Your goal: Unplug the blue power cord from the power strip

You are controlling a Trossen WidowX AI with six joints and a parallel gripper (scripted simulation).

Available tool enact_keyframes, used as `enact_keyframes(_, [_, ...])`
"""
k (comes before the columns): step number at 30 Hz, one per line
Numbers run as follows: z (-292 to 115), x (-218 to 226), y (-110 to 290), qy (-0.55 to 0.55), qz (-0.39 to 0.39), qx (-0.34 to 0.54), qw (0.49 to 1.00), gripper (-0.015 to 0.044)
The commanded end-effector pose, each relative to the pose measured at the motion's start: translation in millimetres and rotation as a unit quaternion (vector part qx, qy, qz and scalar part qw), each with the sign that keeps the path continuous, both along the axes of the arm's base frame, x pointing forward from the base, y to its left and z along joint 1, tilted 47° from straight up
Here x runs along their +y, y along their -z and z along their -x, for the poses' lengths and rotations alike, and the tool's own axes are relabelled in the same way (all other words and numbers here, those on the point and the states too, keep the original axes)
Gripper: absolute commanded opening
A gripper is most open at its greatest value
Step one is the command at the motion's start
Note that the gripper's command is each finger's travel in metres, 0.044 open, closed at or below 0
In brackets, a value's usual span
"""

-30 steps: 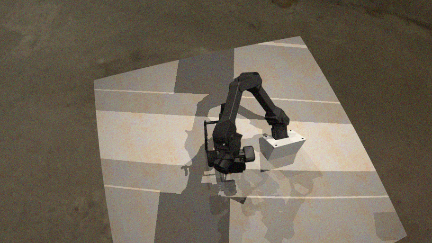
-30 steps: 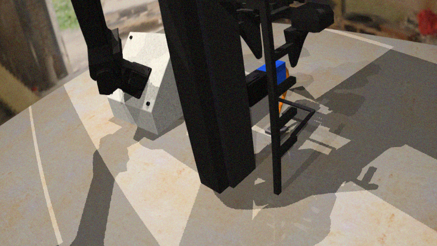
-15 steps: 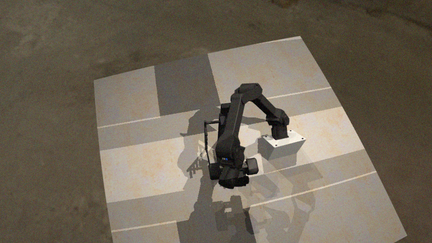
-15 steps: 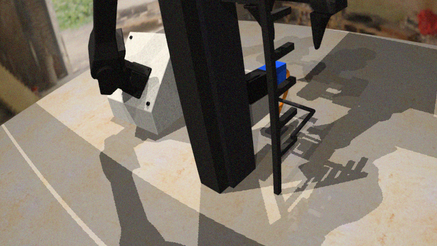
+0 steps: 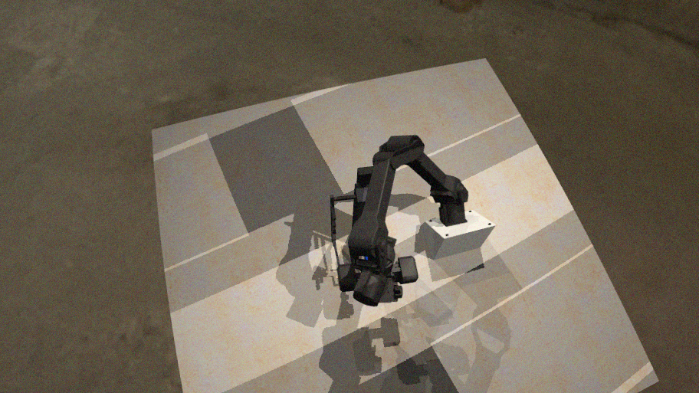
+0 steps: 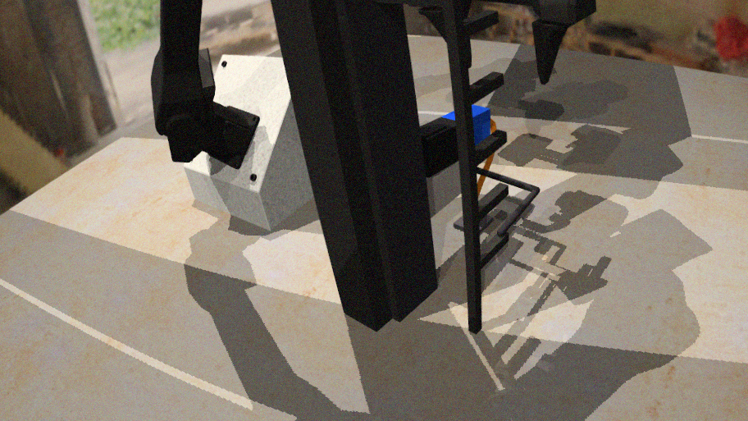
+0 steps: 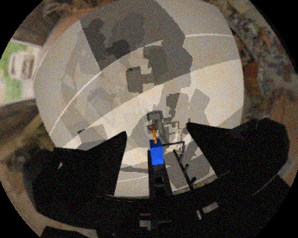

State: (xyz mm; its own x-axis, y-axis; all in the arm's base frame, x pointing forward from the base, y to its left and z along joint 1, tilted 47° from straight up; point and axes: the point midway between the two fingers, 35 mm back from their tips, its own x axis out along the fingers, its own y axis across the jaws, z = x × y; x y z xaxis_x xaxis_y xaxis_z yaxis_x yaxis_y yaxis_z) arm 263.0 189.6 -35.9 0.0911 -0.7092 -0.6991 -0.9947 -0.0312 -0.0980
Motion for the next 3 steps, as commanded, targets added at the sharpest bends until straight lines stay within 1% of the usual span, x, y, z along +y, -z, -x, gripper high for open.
enact_keyframes(1, [0.7,-0.2,0.3,0.003,0.0,0.0,1.0,0.044])
enact_keyframes(3, [0.7,-0.2,0.3,0.003,0.0,0.0,1.0,0.044])
